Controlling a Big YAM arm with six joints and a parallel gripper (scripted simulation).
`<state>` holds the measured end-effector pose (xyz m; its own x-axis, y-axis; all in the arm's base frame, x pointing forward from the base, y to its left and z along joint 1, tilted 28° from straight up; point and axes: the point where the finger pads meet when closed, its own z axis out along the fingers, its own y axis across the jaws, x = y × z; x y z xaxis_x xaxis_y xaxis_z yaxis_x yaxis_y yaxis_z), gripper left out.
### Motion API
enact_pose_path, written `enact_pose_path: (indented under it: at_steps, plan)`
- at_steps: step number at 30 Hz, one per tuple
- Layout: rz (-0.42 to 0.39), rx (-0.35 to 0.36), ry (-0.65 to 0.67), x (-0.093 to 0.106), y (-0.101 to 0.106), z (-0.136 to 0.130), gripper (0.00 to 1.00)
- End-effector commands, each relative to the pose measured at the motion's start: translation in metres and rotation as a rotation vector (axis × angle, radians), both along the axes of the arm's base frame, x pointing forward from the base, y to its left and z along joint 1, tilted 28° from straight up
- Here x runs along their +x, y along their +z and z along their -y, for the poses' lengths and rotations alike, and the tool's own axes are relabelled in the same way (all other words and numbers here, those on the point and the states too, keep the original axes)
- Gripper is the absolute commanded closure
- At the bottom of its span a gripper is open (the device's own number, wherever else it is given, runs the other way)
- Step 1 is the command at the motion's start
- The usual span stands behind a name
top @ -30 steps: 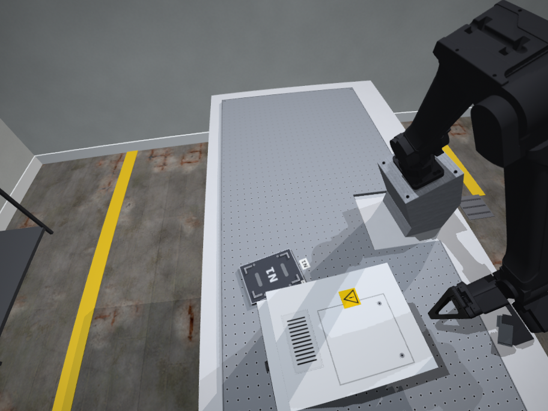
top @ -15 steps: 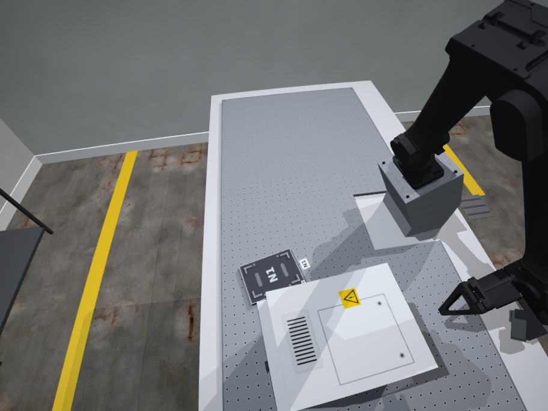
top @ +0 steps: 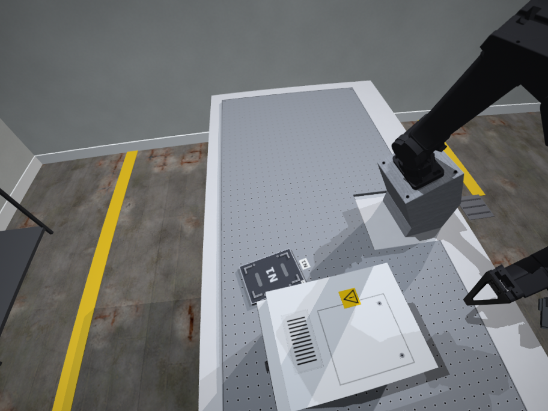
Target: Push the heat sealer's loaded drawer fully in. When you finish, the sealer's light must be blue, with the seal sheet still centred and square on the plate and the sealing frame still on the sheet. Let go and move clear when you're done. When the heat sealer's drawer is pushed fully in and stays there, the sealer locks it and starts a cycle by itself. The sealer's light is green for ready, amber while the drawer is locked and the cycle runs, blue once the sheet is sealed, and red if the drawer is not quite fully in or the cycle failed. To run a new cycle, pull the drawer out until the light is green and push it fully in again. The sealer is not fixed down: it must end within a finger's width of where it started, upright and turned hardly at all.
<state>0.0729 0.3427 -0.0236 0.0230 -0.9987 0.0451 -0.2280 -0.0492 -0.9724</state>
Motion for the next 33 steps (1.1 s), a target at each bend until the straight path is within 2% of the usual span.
enact_pose_path:
  at_steps: [1, 2, 5, 33]
  plan:
    - [0.02, 0.064, -0.021, -0.009, 0.0, -0.009, 0.7]
    - [0.021, 0.063, -0.053, 0.002, 0.0, -0.007, 0.7]
    - [0.017, 0.069, -0.033, -0.003, 0.003, -0.006, 0.7]
    - [0.017, 0.069, -0.033, -0.002, 0.003, -0.006, 0.7]
